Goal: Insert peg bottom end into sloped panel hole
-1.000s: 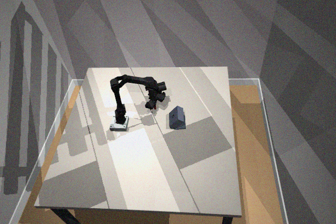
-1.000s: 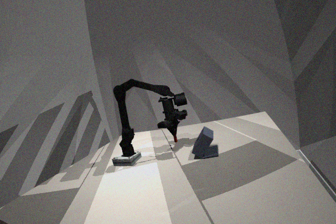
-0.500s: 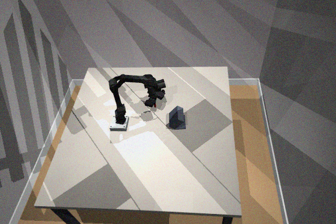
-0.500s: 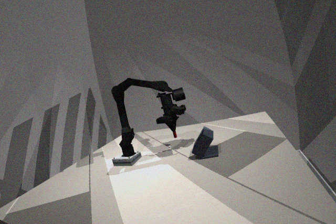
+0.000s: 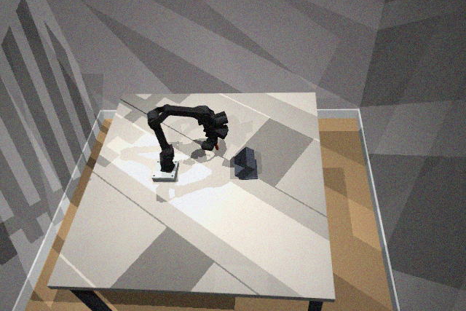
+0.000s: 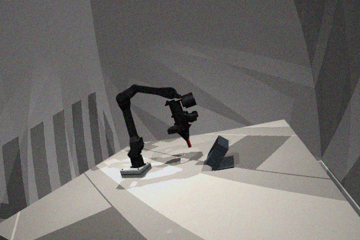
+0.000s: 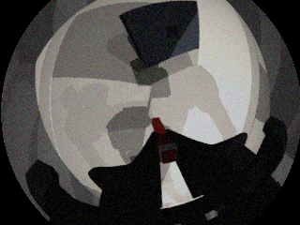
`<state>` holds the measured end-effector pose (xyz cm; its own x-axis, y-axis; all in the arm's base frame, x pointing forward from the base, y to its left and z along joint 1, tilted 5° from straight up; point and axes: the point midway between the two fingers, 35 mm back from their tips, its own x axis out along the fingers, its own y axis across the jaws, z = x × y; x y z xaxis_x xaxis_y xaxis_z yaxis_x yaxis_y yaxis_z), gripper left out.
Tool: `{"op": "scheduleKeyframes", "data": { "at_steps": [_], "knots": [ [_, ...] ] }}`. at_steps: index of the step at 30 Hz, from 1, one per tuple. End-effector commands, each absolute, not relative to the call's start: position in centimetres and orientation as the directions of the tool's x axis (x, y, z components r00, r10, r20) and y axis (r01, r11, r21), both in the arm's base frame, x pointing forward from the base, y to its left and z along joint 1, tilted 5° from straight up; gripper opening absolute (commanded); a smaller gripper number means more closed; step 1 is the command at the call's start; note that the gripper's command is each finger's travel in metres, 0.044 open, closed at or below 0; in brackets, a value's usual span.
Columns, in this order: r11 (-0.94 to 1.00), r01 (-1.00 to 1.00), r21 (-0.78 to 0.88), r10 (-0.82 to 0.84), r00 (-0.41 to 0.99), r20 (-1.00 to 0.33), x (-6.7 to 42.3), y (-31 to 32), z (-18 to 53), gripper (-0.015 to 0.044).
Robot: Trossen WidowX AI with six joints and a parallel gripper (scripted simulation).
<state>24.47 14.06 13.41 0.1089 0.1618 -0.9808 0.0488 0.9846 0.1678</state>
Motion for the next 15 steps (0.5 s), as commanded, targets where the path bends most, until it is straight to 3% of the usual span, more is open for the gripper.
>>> {"op": "scheduleKeyframes", "data": {
  "at_steps": [1, 15],
  "knots": [
    [0.981, 0.033, 0.189, 0.183, 0.137, -0.974, 24.63, 13.69, 13.52, 0.0],
    [0.974, -0.011, 0.228, 0.224, 0.218, -0.95, 25.36, 12.71, 13.64, 0.0]
  ]
}}
